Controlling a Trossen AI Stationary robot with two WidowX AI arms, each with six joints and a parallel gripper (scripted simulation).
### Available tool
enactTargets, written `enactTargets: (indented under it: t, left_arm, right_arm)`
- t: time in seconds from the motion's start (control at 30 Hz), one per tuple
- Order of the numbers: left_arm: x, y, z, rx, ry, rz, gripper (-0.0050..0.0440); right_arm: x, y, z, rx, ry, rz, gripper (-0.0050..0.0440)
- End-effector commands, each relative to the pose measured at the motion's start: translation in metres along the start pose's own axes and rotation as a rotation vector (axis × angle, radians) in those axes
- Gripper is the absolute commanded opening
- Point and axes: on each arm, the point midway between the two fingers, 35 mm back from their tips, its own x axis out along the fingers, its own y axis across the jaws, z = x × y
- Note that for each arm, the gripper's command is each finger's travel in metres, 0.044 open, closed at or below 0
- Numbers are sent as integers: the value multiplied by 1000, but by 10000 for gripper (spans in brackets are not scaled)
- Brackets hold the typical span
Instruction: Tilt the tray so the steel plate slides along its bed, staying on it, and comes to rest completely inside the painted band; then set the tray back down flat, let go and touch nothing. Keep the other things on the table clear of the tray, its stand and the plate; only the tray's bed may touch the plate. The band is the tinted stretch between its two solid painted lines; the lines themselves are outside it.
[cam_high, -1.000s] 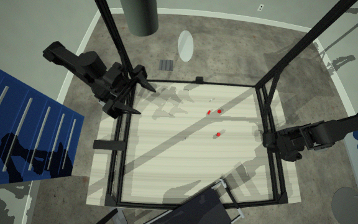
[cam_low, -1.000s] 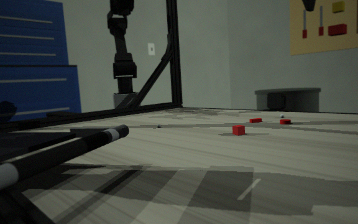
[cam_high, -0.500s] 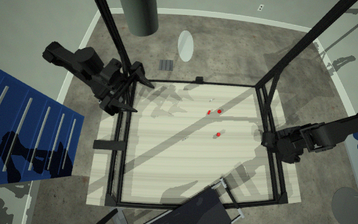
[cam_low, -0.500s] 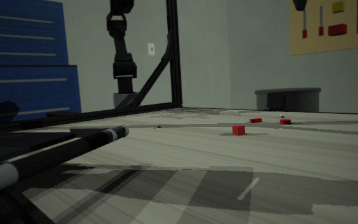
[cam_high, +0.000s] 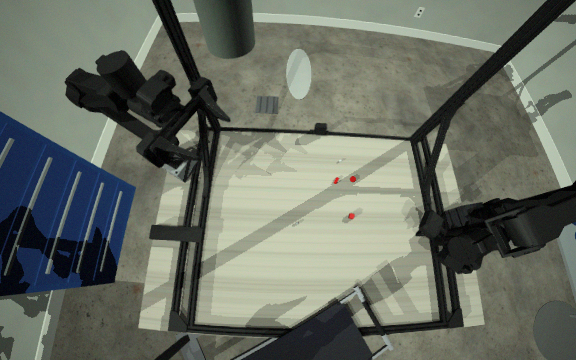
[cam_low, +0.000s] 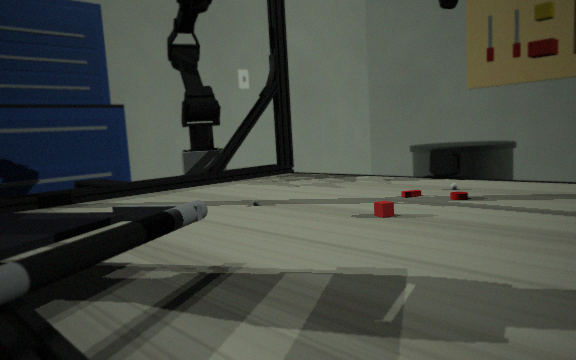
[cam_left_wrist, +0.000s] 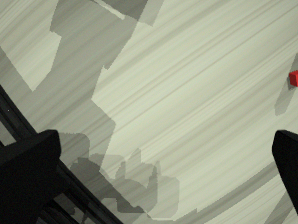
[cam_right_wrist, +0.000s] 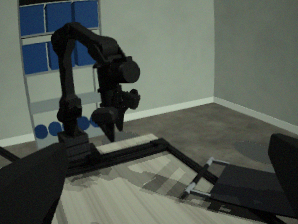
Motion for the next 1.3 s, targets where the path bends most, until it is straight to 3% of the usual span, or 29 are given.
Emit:
enactTargets:
  t: [0.0, 0.63, 1.27]
  left_arm:
    - [-1, -3, 13, 94, -21, -18, 440]
    - [-8, -4, 64, 573, -140, -49, 440]
    - [-18, 3, 116, 1052, -278, -1, 440]
  right_arm:
    - [-14, 1, 12, 2, -11, 2, 440]
    - [-85, -4, 37, 2, 2, 2, 440]
    - [-165, -24, 40, 1, 14, 2, 440]
